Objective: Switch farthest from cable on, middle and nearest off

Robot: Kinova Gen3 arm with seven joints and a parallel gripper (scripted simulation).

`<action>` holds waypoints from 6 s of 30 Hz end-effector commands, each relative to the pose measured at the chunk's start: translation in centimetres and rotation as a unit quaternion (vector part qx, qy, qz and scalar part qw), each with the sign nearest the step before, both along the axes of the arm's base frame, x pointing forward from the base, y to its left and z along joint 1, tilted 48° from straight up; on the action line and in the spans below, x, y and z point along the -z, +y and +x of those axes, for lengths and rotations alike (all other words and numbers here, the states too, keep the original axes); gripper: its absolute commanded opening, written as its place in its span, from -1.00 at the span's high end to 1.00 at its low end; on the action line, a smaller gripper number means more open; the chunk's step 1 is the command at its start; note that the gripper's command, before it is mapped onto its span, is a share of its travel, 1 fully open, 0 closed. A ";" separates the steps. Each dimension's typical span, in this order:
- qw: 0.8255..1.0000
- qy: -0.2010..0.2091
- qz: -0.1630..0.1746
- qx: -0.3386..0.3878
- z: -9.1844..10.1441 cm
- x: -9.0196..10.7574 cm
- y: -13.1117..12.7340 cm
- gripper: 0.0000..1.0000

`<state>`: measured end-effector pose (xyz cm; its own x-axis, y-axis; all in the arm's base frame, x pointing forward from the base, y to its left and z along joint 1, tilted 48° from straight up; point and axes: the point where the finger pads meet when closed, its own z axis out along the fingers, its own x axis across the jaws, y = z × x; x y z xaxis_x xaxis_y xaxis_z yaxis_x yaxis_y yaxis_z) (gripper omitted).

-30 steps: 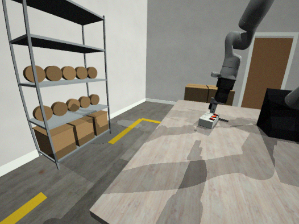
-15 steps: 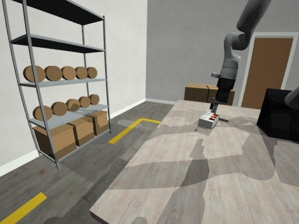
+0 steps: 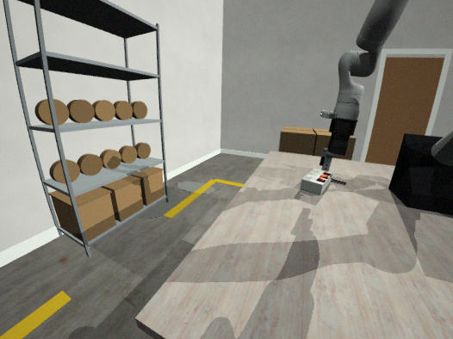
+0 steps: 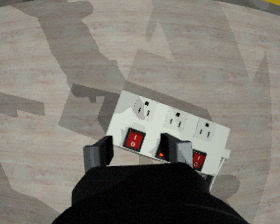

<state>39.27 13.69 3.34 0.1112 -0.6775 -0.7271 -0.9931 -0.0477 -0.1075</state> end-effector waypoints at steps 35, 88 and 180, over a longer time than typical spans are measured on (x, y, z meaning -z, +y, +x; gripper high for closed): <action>1.000 0.022 0.011 -0.006 -0.9 1.9 -1.4 -1.00; 0.999 0.045 0.022 -0.016 -2.1 3.8 -2.7 -1.00; 0.999 0.037 0.005 -0.012 -1.7 -1.3 -9.0 -1.00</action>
<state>37.45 4.78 4.54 0.0712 -0.6671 -0.7416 -0.9970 -0.0714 -0.0315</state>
